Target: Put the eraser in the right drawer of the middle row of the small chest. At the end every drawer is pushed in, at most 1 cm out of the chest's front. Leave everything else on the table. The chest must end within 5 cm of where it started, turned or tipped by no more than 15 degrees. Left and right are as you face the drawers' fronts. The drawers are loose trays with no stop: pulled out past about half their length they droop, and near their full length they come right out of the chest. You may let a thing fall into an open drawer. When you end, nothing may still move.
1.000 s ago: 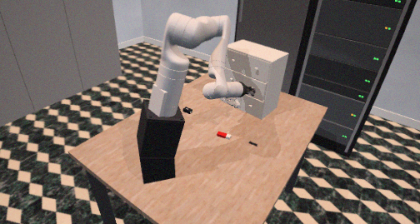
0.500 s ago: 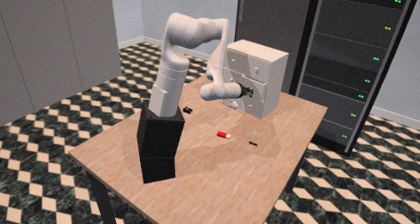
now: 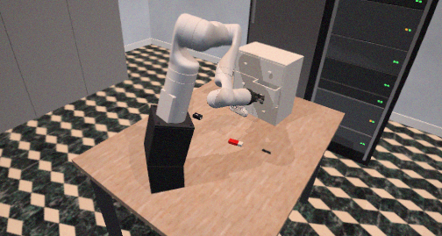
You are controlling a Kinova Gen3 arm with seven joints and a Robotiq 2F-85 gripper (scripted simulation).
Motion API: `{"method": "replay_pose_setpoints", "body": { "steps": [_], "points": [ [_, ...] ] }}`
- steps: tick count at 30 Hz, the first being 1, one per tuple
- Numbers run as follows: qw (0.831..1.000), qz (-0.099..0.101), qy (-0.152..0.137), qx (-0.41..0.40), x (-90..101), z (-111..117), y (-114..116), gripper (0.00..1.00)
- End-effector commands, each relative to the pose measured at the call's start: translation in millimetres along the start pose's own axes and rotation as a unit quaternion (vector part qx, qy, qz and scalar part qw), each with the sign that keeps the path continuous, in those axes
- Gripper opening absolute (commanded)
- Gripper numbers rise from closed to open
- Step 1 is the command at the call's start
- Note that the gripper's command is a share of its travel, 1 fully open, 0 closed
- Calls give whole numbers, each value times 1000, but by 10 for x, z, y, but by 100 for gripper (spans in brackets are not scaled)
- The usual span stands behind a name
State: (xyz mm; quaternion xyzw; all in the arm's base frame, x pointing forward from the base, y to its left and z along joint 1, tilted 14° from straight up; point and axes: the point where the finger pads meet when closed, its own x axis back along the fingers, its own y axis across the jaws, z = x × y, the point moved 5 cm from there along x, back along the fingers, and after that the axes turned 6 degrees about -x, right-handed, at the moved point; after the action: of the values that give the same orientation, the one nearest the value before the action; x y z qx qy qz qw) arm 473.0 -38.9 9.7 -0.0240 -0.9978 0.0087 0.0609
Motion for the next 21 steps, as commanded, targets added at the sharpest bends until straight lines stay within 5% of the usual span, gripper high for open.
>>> {"method": "replay_pose_setpoints", "body": {
  "steps": [1,21],
  "points": [
    [1000,1,4,1,42,35,-12,13],
    [1000,1,4,1,187,86,-18,13]
  ]
}}
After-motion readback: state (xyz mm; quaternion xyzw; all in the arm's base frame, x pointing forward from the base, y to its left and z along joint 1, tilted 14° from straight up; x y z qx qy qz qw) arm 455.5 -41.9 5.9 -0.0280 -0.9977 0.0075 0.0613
